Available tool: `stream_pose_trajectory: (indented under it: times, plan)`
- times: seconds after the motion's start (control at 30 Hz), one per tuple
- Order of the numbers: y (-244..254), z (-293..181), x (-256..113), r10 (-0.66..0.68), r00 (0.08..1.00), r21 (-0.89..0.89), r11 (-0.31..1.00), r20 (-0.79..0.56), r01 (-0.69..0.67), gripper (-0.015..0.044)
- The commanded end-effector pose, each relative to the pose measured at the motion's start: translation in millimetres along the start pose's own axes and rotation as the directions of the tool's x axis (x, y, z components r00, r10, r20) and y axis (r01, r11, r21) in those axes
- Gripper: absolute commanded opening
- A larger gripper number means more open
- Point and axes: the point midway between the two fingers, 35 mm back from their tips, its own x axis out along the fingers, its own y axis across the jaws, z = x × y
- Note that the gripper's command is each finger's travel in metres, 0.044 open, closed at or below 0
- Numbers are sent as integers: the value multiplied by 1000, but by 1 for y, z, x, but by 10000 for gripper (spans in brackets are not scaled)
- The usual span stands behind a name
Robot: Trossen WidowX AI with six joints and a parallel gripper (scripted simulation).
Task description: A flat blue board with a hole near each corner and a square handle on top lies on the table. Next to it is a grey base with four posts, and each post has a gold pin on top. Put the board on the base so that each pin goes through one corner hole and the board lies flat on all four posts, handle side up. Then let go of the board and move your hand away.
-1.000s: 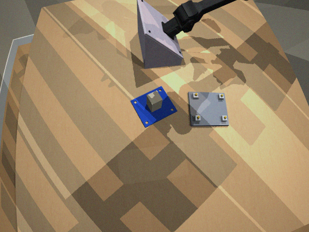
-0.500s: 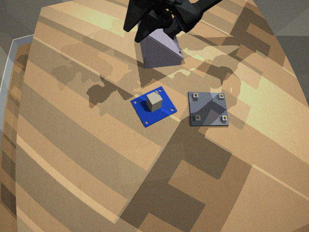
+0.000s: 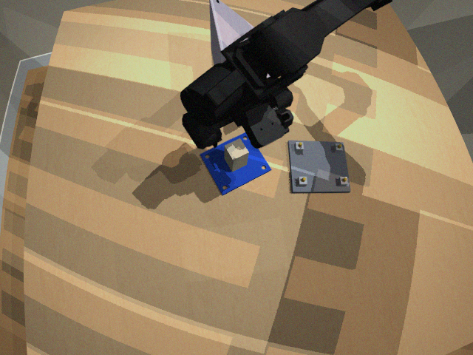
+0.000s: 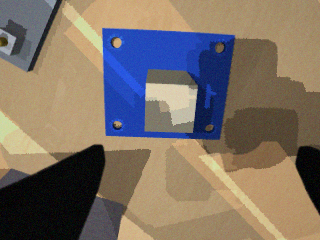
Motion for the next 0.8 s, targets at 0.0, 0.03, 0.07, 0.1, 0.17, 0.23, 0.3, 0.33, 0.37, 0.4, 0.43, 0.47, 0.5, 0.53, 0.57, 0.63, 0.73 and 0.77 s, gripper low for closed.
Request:
stream_pose_trajectory:
  times: [0.0, 0.03, 0.07, 0.1, 0.17, 0.23, 0.3, 0.33, 0.37, 0.4, 0.43, 0.47, 0.5, 0.53, 0.57, 0.63, 0.73, 0.77]
  plan:
    - [8, 2, 10, 87, 996, 71, 994, -19, -85, 440]
    - [8, 2, 10, 87, 996, 71, 994, -19, -85, 440]
    - [8, 2, 10, 87, 996, 71, 994, -19, -85, 440]
    - [8, 2, 10, 87, 996, 71, 994, -19, -85, 440]
    - [8, 1, 18, 87, 996, 71, 994, -19, -85, 440]
    - [10, -1, 37, 87, 996, 70, 994, -19, -86, 440]
    - [11, -2, 45, 88, 996, 70, 994, -19, -86, 440]
    - [11, -2, 45, 88, 996, 70, 994, -19, -86, 440]
    - [11, -2, 45, 88, 996, 70, 994, -19, -86, 440]
    - [11, -2, 45, 88, 996, 70, 994, -19, -86, 440]
    - [11, -2, 46, 88, 996, 70, 994, -19, -86, 440]
    - [11, -2, 50, 88, 996, 70, 994, -18, -86, 440]
    - [12, -3, 55, 88, 996, 70, 994, -18, -87, 440]
    - [12, -3, 59, 88, 996, 70, 994, -18, -87, 440]
    - [12, -3, 60, 88, 996, 70, 994, -18, -87, 440]
    - [12, -3, 60, 88, 996, 70, 994, -18, -87, 440]
    - [12, -3, 62, 88, 996, 70, 994, -18, -87, 440]
    - [12, -3, 64, 88, 996, 70, 994, -18, -86, 440]
